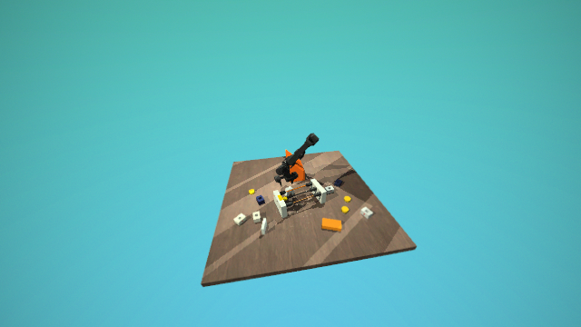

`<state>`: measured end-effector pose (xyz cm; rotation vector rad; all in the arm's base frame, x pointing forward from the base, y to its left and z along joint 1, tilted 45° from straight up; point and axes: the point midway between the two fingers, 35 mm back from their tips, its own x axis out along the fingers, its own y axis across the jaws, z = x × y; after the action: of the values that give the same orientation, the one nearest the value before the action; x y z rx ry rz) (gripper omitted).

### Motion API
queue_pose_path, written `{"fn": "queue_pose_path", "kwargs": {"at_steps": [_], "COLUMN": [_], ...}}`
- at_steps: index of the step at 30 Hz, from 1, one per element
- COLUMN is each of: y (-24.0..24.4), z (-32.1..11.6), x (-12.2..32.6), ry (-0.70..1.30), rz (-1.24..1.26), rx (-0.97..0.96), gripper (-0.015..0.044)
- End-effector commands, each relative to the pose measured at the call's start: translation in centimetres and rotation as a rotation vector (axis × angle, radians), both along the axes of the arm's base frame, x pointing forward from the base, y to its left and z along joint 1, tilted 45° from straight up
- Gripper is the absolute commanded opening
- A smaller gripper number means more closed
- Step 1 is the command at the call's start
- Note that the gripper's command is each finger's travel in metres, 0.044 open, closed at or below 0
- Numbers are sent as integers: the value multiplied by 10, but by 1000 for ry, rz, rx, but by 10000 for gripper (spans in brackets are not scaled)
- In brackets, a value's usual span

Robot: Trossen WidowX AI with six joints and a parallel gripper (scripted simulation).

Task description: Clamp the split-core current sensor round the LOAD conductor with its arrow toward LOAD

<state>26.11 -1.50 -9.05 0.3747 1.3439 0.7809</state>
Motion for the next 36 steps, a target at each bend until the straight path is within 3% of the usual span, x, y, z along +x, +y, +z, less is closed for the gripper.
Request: {"fn": "queue_pose_path", "kwargs": {"at_steps": [1, 36], "y": [15, 50], "z": [6, -29], "x": [-24, -26], "ry": [-72, -72], "rz": [176, 175], "rx": [20, 22], "gripper": [440, 440]}}
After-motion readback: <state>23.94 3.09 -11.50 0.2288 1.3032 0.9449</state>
